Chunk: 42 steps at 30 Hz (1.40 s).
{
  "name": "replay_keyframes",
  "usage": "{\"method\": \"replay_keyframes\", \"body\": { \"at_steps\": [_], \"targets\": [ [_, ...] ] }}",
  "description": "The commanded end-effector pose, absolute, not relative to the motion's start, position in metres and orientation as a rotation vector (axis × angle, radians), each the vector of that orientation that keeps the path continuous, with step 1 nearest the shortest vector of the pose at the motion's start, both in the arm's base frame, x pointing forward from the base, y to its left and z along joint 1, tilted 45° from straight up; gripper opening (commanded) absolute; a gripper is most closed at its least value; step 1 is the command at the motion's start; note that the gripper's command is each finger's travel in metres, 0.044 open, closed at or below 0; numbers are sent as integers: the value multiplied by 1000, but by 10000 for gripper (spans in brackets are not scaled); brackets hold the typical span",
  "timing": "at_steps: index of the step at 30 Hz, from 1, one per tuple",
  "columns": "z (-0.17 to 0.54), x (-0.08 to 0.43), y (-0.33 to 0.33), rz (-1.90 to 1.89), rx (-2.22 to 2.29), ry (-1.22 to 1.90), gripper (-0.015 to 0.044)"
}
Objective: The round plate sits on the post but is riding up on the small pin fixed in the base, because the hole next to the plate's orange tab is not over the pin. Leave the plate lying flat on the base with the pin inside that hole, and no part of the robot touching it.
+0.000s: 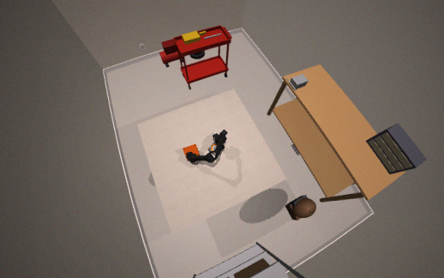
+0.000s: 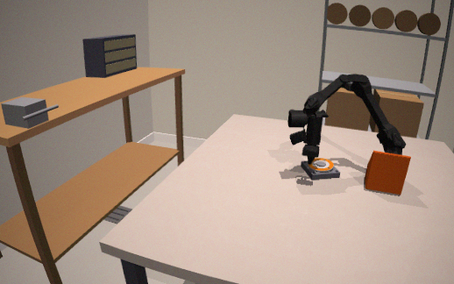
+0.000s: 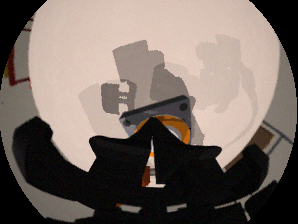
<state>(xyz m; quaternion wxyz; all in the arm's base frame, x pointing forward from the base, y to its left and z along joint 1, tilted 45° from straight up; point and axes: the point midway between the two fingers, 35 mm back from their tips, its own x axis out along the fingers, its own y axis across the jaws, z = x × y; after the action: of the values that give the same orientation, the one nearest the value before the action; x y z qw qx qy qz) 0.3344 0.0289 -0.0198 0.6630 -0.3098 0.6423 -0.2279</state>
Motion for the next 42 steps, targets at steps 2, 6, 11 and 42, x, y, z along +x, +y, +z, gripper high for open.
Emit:
{"method": "replay_keyframes", "body": {
  "at_steps": [2,6,11,42],
  "targets": [
    [-14,338,23,-521,-701,1451,0],
    [-11,340,21,-521,-701,1451,0],
    [-7,341,18,-521,-701,1450,0],
    [23,336,-8,-522,-703,1451,0]
  ]
}}
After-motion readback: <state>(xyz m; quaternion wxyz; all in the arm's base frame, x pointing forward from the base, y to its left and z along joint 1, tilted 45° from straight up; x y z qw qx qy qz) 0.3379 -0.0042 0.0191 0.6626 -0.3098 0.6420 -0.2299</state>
